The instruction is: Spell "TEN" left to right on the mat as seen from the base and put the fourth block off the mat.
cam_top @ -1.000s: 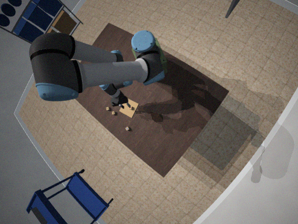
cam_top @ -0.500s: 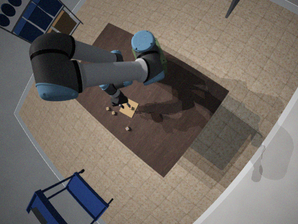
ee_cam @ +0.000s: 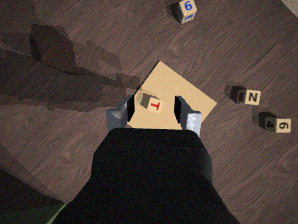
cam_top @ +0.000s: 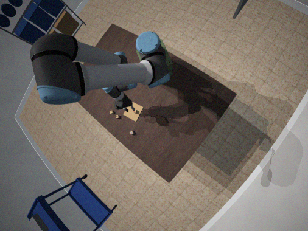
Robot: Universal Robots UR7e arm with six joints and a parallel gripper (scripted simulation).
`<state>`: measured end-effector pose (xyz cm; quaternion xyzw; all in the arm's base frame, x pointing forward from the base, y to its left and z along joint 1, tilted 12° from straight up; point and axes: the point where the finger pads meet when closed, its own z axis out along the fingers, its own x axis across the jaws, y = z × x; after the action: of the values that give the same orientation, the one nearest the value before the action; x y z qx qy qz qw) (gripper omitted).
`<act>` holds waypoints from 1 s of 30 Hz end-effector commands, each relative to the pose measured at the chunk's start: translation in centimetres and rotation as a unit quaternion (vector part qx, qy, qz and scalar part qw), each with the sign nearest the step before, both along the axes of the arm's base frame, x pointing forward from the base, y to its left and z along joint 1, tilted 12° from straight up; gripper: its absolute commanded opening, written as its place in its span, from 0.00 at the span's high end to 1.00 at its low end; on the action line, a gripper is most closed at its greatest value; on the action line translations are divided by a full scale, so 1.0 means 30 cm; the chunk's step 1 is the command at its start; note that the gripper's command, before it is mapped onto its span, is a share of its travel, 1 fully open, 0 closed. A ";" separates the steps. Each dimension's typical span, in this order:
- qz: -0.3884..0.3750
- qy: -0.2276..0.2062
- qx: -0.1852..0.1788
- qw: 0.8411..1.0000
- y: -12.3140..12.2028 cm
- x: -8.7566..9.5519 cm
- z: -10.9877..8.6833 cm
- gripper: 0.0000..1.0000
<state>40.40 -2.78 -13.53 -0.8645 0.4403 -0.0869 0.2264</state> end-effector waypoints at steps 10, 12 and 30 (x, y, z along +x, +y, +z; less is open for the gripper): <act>0.000 0.000 0.000 1.000 -0.040 0.037 -0.013 0.00; 0.000 0.000 0.000 1.000 -0.075 0.069 -0.022 0.00; 0.000 -0.001 0.000 1.000 -0.415 0.385 -0.028 0.00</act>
<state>49.94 -13.08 -14.79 -0.8645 0.4403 -0.0873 0.2262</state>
